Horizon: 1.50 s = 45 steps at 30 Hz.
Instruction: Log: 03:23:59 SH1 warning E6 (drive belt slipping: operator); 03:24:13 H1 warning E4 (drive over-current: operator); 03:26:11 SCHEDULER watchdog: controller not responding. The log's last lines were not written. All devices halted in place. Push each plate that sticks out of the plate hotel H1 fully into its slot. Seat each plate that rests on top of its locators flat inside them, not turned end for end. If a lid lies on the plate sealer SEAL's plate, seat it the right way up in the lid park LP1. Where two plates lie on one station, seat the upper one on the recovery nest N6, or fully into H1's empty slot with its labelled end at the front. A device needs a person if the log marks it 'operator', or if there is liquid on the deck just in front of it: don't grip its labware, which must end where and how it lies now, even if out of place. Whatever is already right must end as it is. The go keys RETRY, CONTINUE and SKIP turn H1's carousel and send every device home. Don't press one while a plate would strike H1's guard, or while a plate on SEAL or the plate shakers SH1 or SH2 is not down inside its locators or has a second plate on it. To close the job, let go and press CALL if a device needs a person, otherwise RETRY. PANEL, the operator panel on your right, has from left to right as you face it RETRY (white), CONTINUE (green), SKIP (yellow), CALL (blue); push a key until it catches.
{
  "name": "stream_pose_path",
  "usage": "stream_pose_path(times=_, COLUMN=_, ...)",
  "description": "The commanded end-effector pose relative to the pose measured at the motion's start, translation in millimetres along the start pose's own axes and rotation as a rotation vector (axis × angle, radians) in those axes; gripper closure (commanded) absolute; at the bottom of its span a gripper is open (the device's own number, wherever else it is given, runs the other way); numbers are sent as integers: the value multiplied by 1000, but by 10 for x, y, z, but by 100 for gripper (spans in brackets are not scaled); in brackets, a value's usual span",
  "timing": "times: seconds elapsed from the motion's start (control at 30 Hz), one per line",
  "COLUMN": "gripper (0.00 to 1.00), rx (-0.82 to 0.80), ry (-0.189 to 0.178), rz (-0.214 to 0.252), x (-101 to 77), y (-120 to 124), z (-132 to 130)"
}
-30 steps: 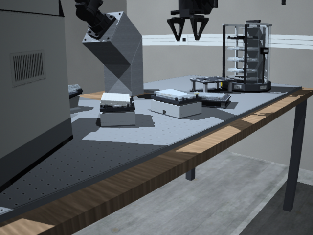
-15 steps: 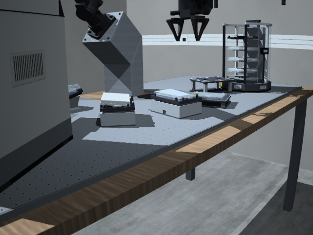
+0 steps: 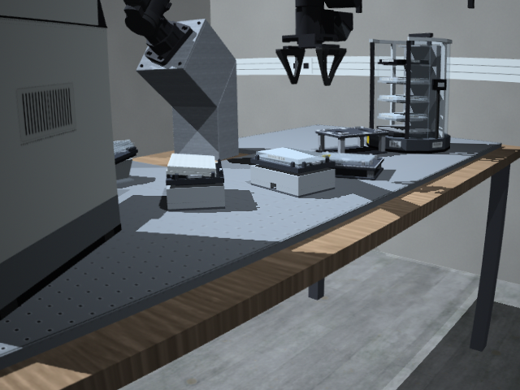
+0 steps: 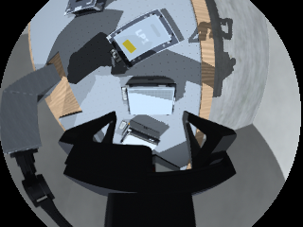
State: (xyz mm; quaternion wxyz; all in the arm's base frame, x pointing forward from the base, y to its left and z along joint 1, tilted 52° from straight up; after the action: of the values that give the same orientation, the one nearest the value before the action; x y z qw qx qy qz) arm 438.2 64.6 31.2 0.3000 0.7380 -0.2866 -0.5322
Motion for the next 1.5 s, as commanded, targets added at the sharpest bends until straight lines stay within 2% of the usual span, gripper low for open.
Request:
stream_pose_path(times=0.0, gripper=0, rx=-12, ry=-3, rz=4, x=159, y=-6, z=-25)
stream_pose_path(times=0.23, gripper=0, rx=-13, ry=-4, rz=4, x=348, y=-6, z=-18)
stream_pose_path(times=0.3, gripper=0, rx=-13, ry=-4, rz=4, x=348, y=-6, z=-18)
stream_pose_path(times=0.33, gripper=0, rx=-17, ry=15, rz=-3, x=297, y=-57, z=-69)
stream_pose_path(times=0.37, gripper=0, rx=-12, ry=-4, rz=3, x=399, y=-7, z=-22)
stream_pose_path(times=0.4, gripper=0, rx=-16, ry=-7, rz=3, x=432, y=-8, z=1)
stream_pose_path(times=0.67, gripper=0, rx=-15, ry=-7, rz=1, x=634, y=-10, z=0)
stream_pose_path(times=0.7, gripper=0, rx=-3, ry=19, rz=-5, x=509, y=-13, z=-94)
stream_pose_path(times=1.47, gripper=0, rx=-3, ry=19, rz=-5, x=509, y=-13, z=-93)
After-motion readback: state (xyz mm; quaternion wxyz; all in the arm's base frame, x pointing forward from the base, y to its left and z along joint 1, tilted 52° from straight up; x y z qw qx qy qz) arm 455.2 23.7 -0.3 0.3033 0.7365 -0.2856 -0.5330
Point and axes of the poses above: the point where the finger pads meet when closed, its own x axis out along the fingers, its own z axis across the jaws, y = z × x, the point moved 4 cm from there along -x, back along the fingers, and after that the axes turned 2 degrees about -x, right-handed, at the moved point
